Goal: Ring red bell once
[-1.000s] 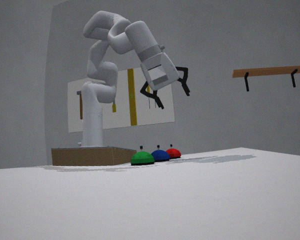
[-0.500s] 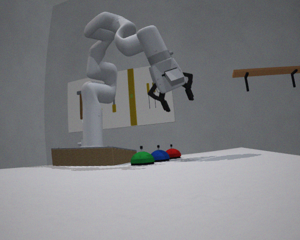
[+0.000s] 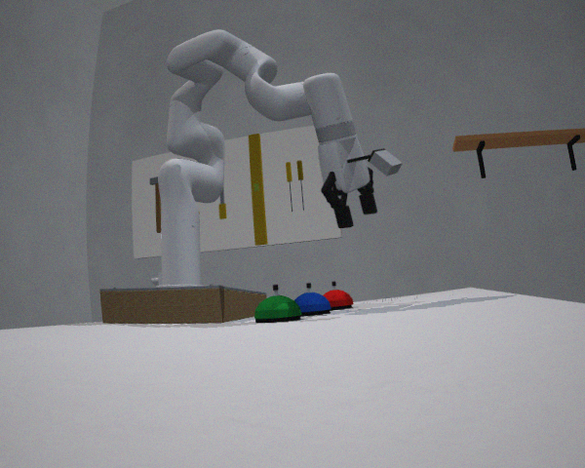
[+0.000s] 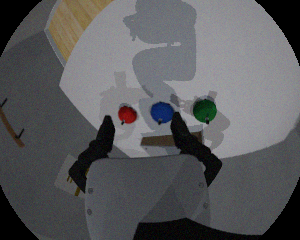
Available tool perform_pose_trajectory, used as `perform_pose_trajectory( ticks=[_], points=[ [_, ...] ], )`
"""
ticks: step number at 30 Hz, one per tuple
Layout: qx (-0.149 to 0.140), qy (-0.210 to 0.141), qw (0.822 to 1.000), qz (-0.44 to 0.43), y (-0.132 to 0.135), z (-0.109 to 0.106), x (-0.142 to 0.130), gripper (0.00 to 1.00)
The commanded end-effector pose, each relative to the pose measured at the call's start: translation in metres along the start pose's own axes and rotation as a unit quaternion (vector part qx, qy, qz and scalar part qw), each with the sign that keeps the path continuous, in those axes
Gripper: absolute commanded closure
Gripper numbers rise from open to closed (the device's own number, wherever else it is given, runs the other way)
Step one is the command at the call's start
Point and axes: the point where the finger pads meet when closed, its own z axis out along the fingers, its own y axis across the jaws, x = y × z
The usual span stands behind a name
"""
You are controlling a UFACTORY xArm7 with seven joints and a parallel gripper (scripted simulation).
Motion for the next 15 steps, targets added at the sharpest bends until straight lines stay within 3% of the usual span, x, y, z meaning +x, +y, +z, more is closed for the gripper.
perform_pose_trajectory(
  ticks=[1, 3, 6, 7, 15],
  points=[
    [-0.023, -0.007, 0.990, -0.138, -0.027, 0.013, -0.019, 0.00],
    [-0.031, -0.014, 0.983, -0.180, -0.042, 0.022, -0.035, 0.00],
    [-0.035, -0.016, 0.979, -0.201, -0.042, 0.022, -0.035, 0.00],
    [-0.046, -0.025, 0.963, -0.263, -0.056, 0.031, -0.050, 0.00],
    [-0.071, -0.047, 0.903, -0.420, -0.078, 0.047, -0.082, 0.00]
  ],
)
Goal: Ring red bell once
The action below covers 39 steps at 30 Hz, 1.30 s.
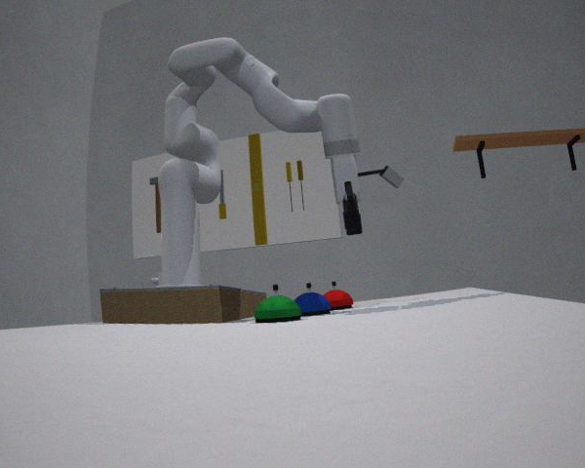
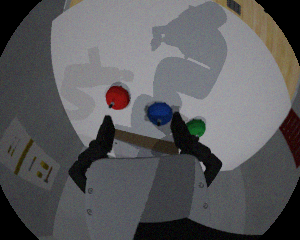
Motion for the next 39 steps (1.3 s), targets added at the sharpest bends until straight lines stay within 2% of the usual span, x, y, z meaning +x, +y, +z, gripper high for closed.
perform_pose_trajectory(
  ticks=[1, 2, 3, 5, 6, 8, 9, 12, 13, 14, 15, 16, 17, 23, 25, 28, 34, 35, 39],
  points=[
    [-0.021, -0.009, 0.990, -0.138, -0.029, 0.009, -0.006, 0.00],
    [-0.023, -0.010, 0.988, -0.150, -0.029, 0.009, -0.006, 0.00],
    [-0.028, -0.017, 0.983, -0.181, -0.046, 0.015, -0.012, 0.00],
    [-0.034, -0.021, 0.974, -0.223, -0.046, 0.015, -0.012, 0.00],
    [-0.038, -0.026, 0.969, -0.243, -0.060, 0.021, -0.018, 0.00],
    [-0.038, -0.026, 0.969, -0.243, -0.060, 0.021, -0.018, 0.00],
    [-0.047, -0.036, 0.950, -0.306, -0.073, 0.026, -0.025, 0.00],
    [-0.053, -0.041, 0.934, -0.352, -0.073, 0.026, -0.025, 0.00],
    [-0.057, -0.047, 0.922, -0.379, -0.084, 0.031, -0.031, 0.00],
    [-0.060, -0.049, 0.914, -0.399, -0.084, 0.031, -0.031, 0.00],
    [-0.060, -0.050, 0.911, -0.406, -0.084, 0.031, -0.031, 0.00],
    [-0.065, -0.056, 0.895, -0.438, -0.093, 0.034, -0.037, 0.00],
    [-0.067, -0.057, 0.888, -0.451, -0.093, 0.034, -0.037, 0.00],
    [-0.081, -0.077, 0.823, -0.557, -0.113, 0.043, -0.051, 0.00],
    [-0.081, -0.077, 0.823, -0.557, -0.113, 0.043, -0.051, 0.00],
    [-0.083, -0.081, 0.810, -0.576, -0.117, 0.045, -0.054, 0.00],
    [-0.083, -0.081, 0.809, -0.576, -0.117, 0.045, -0.054, 0.00],
    [-0.083, -0.081, 0.809, -0.576, -0.117, 0.045, -0.054, 1.00],
    [-0.083, -0.081, 0.809, -0.576, -0.117, 0.045, -0.054, 1.00]
  ],
)
